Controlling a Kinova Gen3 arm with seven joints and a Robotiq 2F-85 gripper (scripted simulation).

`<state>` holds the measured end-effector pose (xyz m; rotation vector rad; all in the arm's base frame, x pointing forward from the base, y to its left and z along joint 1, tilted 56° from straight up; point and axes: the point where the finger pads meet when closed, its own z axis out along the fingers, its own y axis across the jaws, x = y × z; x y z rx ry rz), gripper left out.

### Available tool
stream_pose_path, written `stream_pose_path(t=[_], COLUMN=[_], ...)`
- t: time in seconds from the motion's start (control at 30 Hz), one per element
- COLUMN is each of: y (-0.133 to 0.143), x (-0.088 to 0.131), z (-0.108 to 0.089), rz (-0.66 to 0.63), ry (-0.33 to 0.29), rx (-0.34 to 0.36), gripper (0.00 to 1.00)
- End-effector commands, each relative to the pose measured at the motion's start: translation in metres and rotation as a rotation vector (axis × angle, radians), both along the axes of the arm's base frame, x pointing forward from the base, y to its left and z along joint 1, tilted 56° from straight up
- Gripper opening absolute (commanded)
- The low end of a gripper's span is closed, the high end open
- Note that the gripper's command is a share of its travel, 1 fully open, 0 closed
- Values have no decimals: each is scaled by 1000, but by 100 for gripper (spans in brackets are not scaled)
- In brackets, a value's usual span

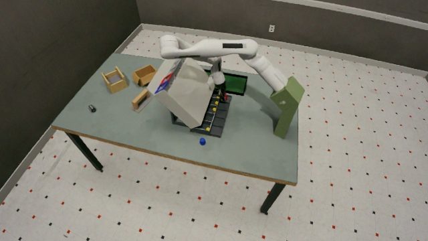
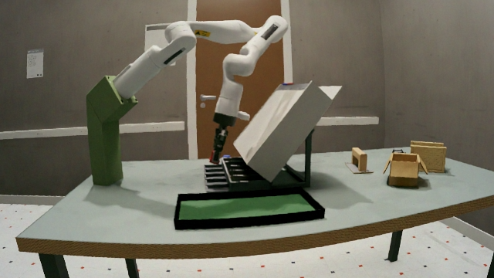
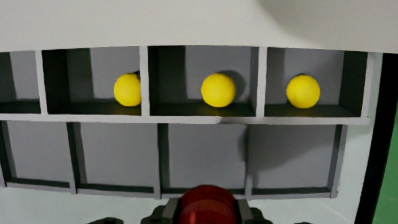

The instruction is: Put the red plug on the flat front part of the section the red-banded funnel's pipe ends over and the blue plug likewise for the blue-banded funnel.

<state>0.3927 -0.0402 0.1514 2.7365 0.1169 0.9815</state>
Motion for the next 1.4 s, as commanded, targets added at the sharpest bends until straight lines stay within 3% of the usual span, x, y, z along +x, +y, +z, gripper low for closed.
stream_pose_path(t=[0.0, 0.33, 0.37, 0.9, 0.93, 1.37], y=[1, 1, -1, -1, -5, -5], x=[7, 7, 27, 27, 47, 47], z=[-5, -5, -19, -19, -32, -32], rz=[73, 73, 72, 72, 72, 72], ry=[-258, -258, -257, -257, -258, -258], rx=[3, 3, 4, 4, 4, 4], gripper=[0, 0, 0, 0, 0, 0])
